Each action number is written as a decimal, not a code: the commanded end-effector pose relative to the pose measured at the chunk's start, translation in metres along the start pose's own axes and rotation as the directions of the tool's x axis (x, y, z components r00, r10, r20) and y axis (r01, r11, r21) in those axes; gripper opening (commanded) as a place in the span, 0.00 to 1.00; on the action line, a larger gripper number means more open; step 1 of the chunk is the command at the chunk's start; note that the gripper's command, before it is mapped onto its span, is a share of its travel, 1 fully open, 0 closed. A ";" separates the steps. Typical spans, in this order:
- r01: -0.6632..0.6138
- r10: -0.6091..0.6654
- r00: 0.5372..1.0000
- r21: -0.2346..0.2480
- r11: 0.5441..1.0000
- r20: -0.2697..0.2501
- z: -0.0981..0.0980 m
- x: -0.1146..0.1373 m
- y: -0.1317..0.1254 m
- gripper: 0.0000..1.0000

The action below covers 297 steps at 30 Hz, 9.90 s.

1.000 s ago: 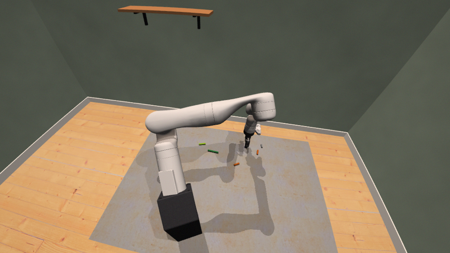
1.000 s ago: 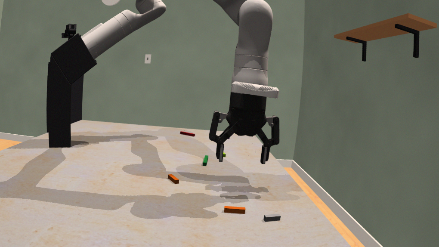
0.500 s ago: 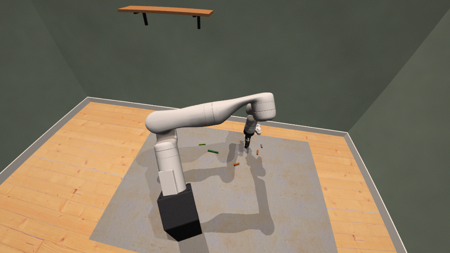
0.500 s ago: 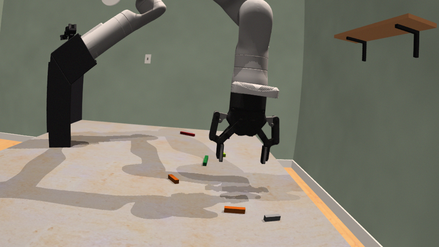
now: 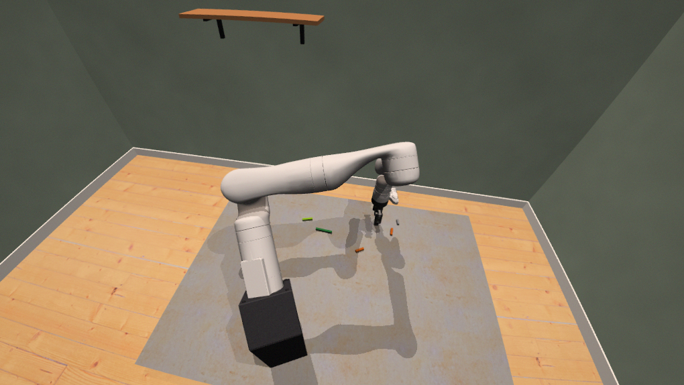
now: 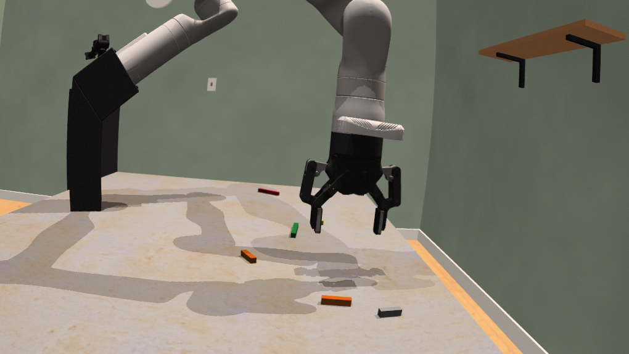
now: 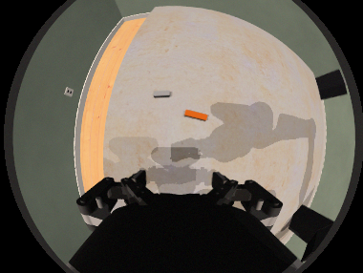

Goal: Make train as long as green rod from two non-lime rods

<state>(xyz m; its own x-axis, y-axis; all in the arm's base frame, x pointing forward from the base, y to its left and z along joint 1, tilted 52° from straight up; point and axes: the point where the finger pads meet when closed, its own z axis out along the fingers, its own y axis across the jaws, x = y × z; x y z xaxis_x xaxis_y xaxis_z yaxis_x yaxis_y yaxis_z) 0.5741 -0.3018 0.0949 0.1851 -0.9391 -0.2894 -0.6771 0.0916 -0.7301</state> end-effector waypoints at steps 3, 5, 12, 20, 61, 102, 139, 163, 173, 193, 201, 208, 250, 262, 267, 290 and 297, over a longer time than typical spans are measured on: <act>0.029 -0.029 1.000 0.002 1.000 -0.001 -0.001 0.004 0.000 1.00; 0.061 -0.061 0.998 0.002 0.998 -0.002 -0.001 0.006 0.000 1.00; 0.200 -0.200 0.980 0.001 0.980 -0.005 -0.002 0.016 0.001 1.00; 0.346 -0.346 0.938 0.000 0.938 -0.007 -0.003 0.026 0.003 1.00; 0.957 -0.957 0.290 -0.001 0.290 -0.001 -0.008 0.085 0.025 1.00; 0.979 -0.979 0.202 0.001 0.202 0.000 -0.008 0.091 0.029 0.24; 0.979 -0.979 0.202 0.001 0.202 0.000 0.002 0.091 0.028 0.24; 0.979 -0.979 0.202 0.001 0.202 0.000 0.034 0.093 0.028 0.24; 0.979 -0.979 0.202 0.001 0.202 0.000 0.041 0.093 0.028 0.24; 0.979 -0.979 0.202 0.001 0.202 0.000 0.044 0.093 0.028 0.24; 0.979 -0.979 0.202 0.001 0.202 0.000 0.044 0.093 0.028 0.24; 0.979 -0.979 0.202 0.001 0.202 0.000 0.044 0.093 0.028 0.24; 0.979 -0.979 0.202 0.001 0.202 0.000 0.044 0.094 0.028 0.24; 0.979 -0.979 0.202 0.001 0.202 0.000 0.044 0.094 0.028 0.24; 0.979 -0.979 0.202 0.001 0.202 0.000 0.044 0.094 0.028 0.24; 0.979 -0.979 0.202 0.001 0.202 0.000 0.054 0.094 0.028 0.24; 0.979 -0.979 0.202 0.001 0.202 0.000 0.060 0.094 0.028 0.24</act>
<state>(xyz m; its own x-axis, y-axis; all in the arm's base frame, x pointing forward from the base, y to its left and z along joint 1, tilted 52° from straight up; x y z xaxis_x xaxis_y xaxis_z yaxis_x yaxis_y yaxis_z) 0.6143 -0.3682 0.0110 0.7010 -0.2788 0.6564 0.0452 -0.9012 -0.4310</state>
